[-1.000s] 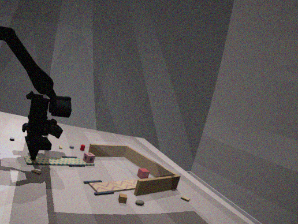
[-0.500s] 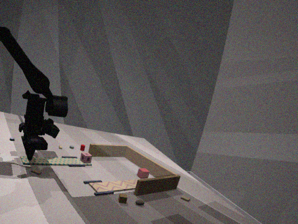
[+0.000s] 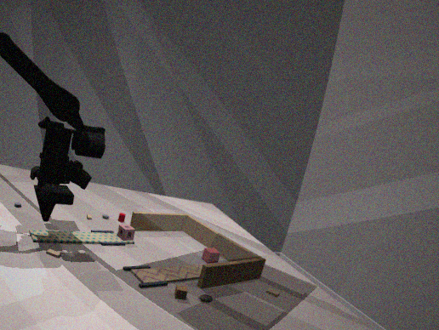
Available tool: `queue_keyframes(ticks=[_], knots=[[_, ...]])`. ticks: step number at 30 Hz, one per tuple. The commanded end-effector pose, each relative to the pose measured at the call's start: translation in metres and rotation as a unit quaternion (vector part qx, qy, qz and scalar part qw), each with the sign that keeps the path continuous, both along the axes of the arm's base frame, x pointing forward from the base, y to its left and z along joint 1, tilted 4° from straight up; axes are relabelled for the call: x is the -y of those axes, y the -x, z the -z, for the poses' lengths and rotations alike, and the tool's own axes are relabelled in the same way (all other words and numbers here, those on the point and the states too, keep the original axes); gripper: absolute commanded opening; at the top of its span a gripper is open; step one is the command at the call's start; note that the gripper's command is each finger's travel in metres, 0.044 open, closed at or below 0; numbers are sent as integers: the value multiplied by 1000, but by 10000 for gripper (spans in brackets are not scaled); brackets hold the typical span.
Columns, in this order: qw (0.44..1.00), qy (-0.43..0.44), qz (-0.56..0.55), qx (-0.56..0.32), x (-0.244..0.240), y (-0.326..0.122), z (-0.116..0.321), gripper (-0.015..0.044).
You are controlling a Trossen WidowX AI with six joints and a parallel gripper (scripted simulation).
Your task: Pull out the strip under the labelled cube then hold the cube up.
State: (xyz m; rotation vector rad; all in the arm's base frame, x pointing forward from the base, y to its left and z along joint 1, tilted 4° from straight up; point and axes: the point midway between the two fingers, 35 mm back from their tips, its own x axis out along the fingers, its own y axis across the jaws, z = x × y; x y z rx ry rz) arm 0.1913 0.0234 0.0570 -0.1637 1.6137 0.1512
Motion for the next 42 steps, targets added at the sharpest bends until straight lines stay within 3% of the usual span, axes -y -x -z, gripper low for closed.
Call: queue_keyframes(ticks=[1,16,42], knots=[[1000,0,-19,-3,-1,-6,-4,53],[999,-2,-54,-2,-10,-56,-4,440],[999,-2,-54,2,-26,-138,-9,440]])
